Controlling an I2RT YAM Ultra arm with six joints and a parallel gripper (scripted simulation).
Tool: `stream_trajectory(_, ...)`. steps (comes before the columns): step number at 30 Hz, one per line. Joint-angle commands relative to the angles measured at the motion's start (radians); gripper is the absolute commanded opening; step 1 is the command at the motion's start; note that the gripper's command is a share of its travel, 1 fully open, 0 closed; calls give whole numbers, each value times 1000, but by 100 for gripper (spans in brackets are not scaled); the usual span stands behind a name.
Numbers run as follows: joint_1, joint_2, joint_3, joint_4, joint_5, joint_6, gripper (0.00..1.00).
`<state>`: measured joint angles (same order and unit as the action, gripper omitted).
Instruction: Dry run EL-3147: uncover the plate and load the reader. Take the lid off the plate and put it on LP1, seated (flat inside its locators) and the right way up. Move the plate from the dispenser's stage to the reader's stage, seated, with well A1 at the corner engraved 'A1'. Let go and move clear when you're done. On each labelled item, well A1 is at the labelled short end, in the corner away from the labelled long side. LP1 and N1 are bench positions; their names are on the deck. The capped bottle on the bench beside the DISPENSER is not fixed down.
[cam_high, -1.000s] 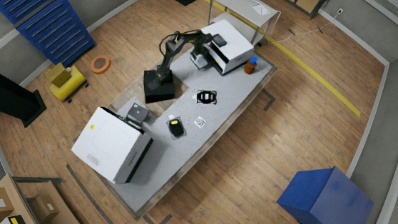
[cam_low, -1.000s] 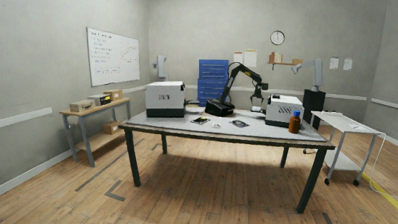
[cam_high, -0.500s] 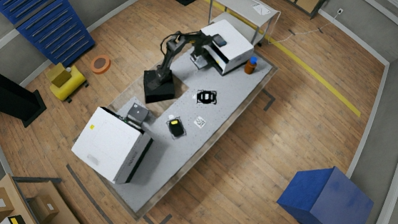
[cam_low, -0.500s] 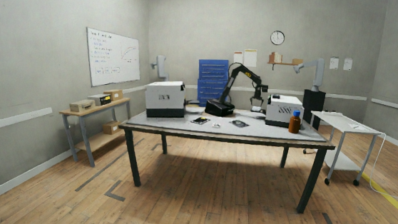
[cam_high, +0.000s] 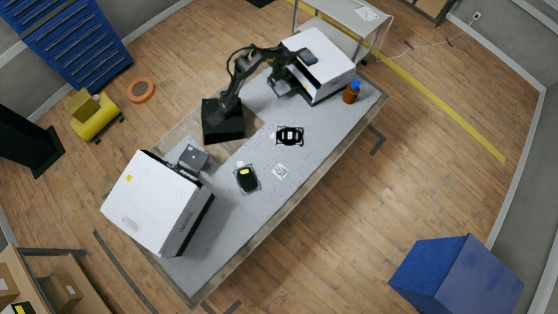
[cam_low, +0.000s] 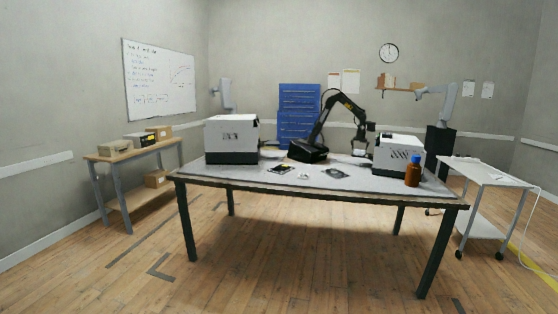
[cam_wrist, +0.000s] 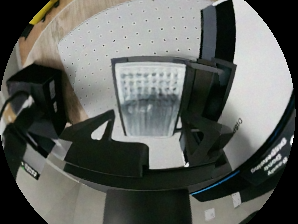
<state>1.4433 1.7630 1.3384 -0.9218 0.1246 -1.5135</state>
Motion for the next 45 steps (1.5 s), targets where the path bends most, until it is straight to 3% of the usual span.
stream_trajectory(1, -6, -1, -14, 29, -15, -8, 100)
stream_trajectory(13, -6, -9, 8, 48, -15, -8, 100)
stream_trajectory(19, -10, 23, -36, 56, -16, -9, 100)
stream_trajectory(24, -12, 24, -26, 64, -16, -10, 100)
stream_trajectory(25, -13, -7, -31, 54, -15, -9, 100)
stream_trajectory(34, -10, 33, -38, 75, -16, -12, 100)
stream_trajectory(45, -6, 18, -27, 70, -8, -7, 100)
